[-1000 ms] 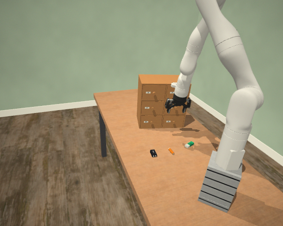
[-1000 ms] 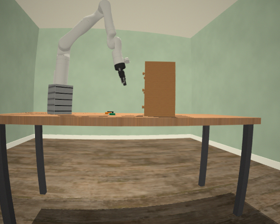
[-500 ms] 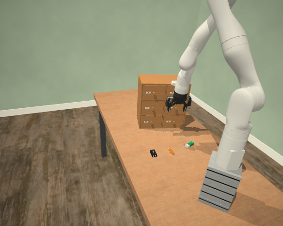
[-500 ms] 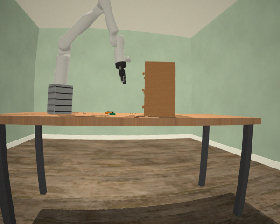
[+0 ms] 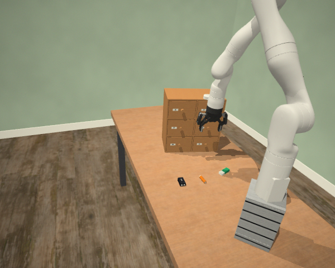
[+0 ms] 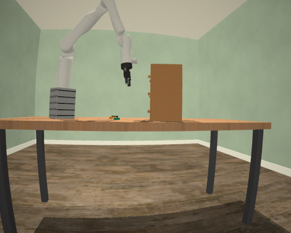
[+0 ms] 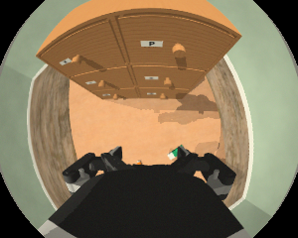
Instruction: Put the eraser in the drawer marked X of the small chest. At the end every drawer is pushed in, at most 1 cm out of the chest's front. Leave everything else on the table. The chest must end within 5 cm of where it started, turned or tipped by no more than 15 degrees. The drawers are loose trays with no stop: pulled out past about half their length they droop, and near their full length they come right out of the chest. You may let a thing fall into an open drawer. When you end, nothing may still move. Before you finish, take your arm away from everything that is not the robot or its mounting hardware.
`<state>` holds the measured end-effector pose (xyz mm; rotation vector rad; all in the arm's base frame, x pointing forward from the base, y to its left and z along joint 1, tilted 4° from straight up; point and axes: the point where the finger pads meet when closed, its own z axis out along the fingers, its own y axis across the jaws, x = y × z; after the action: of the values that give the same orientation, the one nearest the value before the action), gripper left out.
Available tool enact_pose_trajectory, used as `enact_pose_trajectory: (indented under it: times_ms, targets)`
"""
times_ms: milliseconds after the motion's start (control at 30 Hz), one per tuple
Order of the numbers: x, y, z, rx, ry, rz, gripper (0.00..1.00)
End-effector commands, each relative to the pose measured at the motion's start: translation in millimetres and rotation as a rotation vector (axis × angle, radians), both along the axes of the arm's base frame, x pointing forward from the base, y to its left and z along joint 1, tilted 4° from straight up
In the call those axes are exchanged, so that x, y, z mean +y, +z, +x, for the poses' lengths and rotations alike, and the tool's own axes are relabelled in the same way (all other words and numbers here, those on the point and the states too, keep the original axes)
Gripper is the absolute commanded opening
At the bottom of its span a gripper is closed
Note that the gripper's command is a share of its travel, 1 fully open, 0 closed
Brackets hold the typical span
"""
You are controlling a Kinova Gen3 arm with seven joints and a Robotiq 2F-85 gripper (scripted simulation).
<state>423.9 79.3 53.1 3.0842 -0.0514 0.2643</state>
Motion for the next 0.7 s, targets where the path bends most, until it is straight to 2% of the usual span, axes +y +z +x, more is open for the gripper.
enact_pose_trajectory:
  times_ms: [0, 667]
  targets:
    - [-3.9, 2.3, 2.8, 0.006, -0.012, 0.003, 1.00]
    - [-3.4, 7.5, -1.9, 0.073, -0.015, 0.006, 1.00]
